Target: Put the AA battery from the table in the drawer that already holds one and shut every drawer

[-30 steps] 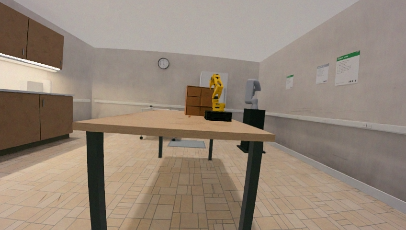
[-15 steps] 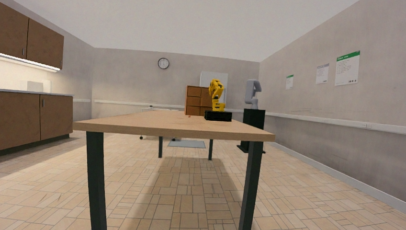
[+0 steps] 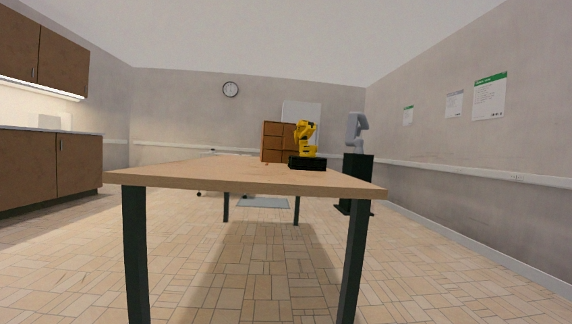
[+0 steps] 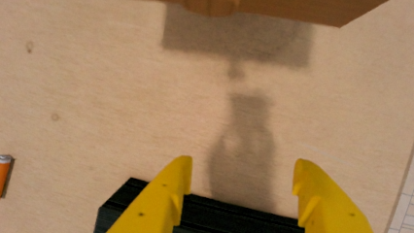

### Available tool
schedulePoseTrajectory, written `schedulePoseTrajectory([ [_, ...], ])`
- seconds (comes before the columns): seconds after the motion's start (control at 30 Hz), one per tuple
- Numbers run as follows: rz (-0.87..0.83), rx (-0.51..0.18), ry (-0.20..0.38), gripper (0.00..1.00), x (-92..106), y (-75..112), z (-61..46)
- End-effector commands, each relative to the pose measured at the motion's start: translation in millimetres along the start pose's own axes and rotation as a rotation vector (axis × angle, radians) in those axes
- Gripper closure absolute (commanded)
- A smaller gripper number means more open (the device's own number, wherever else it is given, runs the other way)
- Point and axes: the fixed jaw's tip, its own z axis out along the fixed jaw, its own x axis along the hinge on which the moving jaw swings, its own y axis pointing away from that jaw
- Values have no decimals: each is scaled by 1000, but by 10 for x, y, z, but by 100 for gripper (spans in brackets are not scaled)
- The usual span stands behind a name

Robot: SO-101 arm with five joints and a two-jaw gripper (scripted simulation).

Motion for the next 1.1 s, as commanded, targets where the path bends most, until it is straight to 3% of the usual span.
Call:
schedulePoseTrajectory([
  [0.0, -3, 3, 4, 79, 75, -9, 88],
  [0.07, -3, 3, 16, 79, 134, -7, 140],
  [0.57, -3, 3, 16, 79, 134, -7, 140],
  [0.83, 9, 18, -238, 79, -268, -35, -487],
  [1.07, 18, 33, -460, 79, -342, -43, -1095],
])
